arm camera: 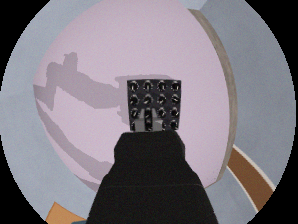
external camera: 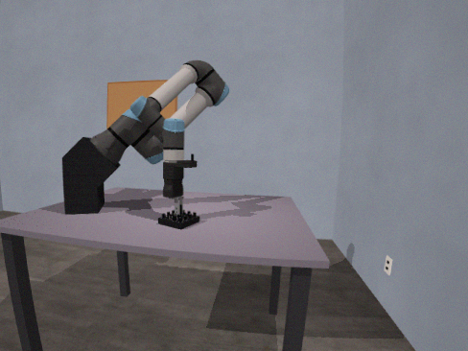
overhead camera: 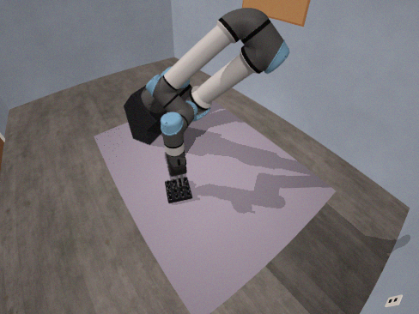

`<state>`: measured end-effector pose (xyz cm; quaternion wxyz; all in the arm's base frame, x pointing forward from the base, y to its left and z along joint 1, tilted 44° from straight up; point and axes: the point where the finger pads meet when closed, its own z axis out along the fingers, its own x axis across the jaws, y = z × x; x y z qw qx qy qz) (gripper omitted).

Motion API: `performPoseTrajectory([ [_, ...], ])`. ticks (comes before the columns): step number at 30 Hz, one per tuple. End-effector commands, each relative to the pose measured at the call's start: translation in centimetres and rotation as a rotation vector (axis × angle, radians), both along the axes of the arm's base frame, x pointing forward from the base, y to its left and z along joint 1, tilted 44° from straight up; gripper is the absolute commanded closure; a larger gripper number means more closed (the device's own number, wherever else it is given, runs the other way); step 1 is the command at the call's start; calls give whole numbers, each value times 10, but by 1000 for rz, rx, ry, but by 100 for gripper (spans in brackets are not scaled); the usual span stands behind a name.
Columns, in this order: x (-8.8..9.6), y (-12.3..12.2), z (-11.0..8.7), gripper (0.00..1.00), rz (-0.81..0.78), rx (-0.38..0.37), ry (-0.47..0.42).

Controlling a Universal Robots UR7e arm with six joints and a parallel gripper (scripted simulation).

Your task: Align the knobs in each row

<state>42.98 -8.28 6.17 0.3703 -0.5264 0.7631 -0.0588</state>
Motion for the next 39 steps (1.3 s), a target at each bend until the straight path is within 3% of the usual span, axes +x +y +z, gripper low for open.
performPoseTrajectory([
  [1, 0, 0, 0, 70, 4, -4, -2],
  [22, 0, 0, 0, 70, 6, -6, -3],
  [23, 0, 0, 0, 54, 6, -6, -3],
  [39, 0, 0, 0, 54, 6, -6, -3],
])
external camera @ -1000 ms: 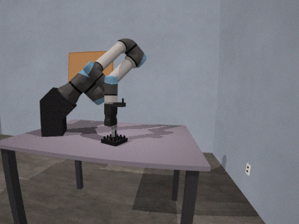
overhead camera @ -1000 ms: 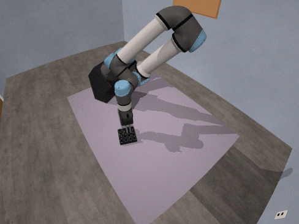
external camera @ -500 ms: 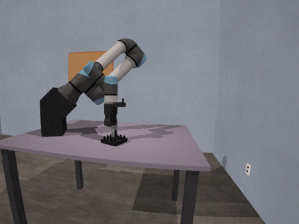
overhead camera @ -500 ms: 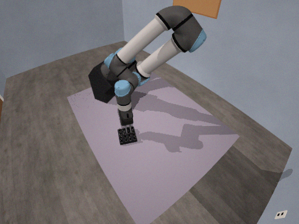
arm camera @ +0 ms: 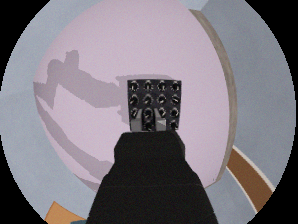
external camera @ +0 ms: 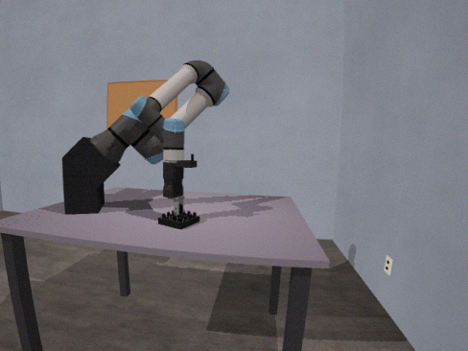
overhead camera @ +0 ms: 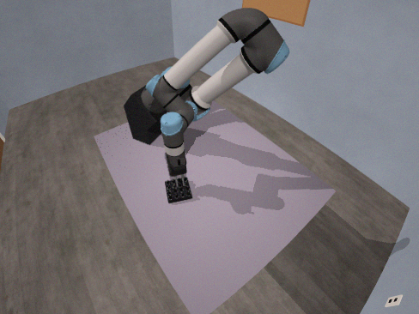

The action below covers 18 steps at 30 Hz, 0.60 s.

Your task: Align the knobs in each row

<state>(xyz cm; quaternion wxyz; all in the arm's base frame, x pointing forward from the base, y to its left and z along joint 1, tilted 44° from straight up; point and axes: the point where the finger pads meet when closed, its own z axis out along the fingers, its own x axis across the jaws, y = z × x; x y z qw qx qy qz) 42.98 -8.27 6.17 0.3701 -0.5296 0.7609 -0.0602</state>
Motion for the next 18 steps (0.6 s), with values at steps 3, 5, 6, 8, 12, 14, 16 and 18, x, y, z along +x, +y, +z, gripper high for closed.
performPoseTrajectory([
  [3, 0, 0, 0, 54, 0, -1, 0],
  [5, 0, 0, 0, 54, 0, -1, 0],
  [6, 0, 0, 0, 54, 0, -1, 0],
  [8, -1, -1, 1, 54, 0, -1, 0],
  [12, -4, -2, 5, 54, 0, -1, 0],
  [14, -6, -3, 7, 54, 0, -1, 0],
  [16, -6, -3, 7, 54, 0, -1, 0],
  [18, -9, -5, 10, 54, 0, -1, 0],
])
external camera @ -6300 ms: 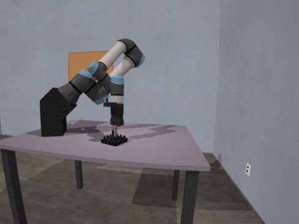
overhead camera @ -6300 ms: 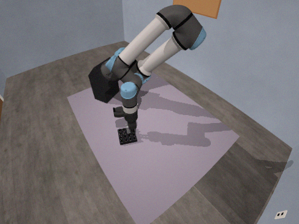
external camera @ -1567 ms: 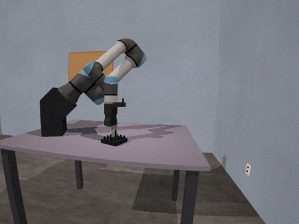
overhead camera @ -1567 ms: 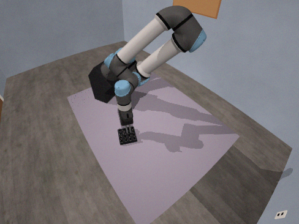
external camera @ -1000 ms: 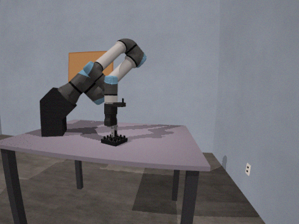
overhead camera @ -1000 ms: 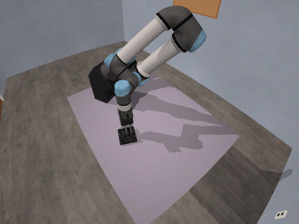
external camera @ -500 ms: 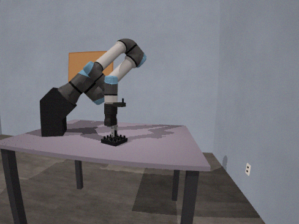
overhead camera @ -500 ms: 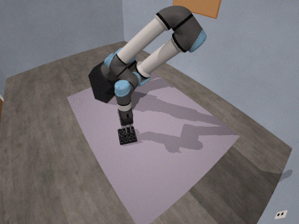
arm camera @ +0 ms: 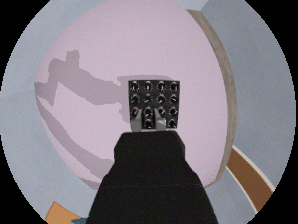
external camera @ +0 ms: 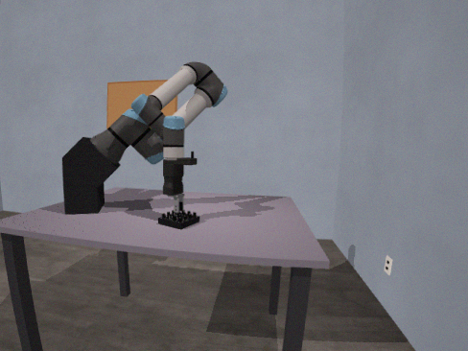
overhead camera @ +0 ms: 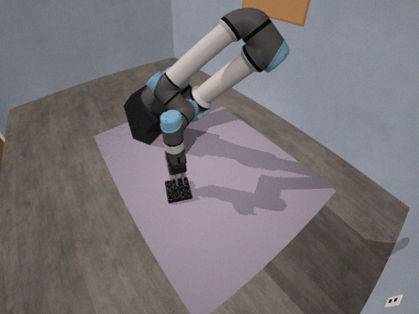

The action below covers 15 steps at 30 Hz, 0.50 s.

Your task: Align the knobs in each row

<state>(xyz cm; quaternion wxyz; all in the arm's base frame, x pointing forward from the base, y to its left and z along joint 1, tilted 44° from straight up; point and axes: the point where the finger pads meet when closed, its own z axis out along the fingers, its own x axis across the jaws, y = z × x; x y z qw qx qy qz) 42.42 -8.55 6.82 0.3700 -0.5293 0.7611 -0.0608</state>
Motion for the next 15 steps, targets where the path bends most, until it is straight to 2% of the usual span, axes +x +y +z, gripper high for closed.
performPoseTrajectory([
  [1, -5, -2, 6, 54, 1, 0, 0],
  [15, -18, -9, 20, 54, 1, 0, 0],
])
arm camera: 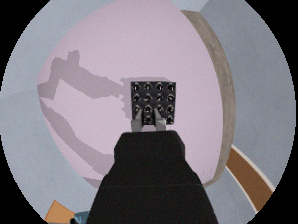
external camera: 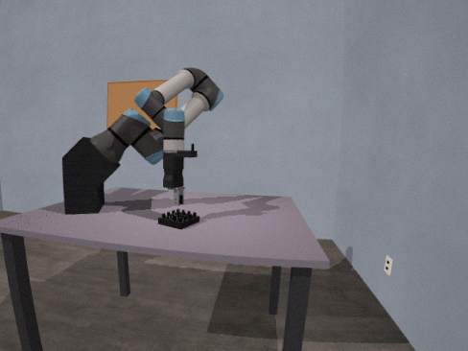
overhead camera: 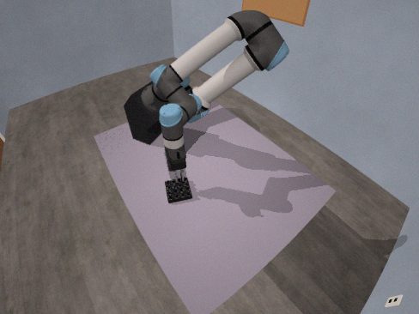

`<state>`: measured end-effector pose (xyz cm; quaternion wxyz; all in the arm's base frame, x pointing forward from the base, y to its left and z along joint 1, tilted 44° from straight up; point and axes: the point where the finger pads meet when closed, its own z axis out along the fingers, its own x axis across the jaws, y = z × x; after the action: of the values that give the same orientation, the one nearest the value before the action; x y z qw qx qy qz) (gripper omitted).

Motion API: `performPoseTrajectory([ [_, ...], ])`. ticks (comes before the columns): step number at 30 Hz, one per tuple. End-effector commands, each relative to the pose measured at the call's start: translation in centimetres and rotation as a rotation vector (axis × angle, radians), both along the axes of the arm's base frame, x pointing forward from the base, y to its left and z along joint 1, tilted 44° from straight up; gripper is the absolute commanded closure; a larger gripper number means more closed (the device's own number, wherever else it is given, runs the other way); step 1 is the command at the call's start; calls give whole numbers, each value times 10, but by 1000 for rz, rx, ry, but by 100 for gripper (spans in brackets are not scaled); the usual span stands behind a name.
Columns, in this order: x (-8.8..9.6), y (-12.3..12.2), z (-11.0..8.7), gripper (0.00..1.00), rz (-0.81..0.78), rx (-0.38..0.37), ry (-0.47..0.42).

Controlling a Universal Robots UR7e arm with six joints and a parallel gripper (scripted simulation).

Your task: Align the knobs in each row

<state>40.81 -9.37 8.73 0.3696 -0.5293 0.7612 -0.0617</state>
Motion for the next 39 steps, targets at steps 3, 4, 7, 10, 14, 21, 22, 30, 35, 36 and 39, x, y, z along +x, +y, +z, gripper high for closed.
performPoseTrajectory([
  [3, -2, -1, 2, 54, 2, 2, 0],
  [4, -2, -1, 2, 54, 2, 2, 0],
  [7, -2, -1, 2, 54, 2, 2, 0],
  [10, -2, -1, 2, 54, 2, 2, 0],
  [14, -2, -1, 2, 54, 2, 2, 0],
  [21, -2, -1, 2, 54, -4, 7, 3],
  [22, -2, -1, 2, 54, -8, 10, 4],
  [30, -2, -3, 3, 54, -75, 69, 32],
  [35, -2, -4, 4, 54, -122, 110, 52],
  [36, -2, -5, 4, 54, -140, 125, 59],
  [39, -2, -6, 4, 54, -201, 179, 85],
])
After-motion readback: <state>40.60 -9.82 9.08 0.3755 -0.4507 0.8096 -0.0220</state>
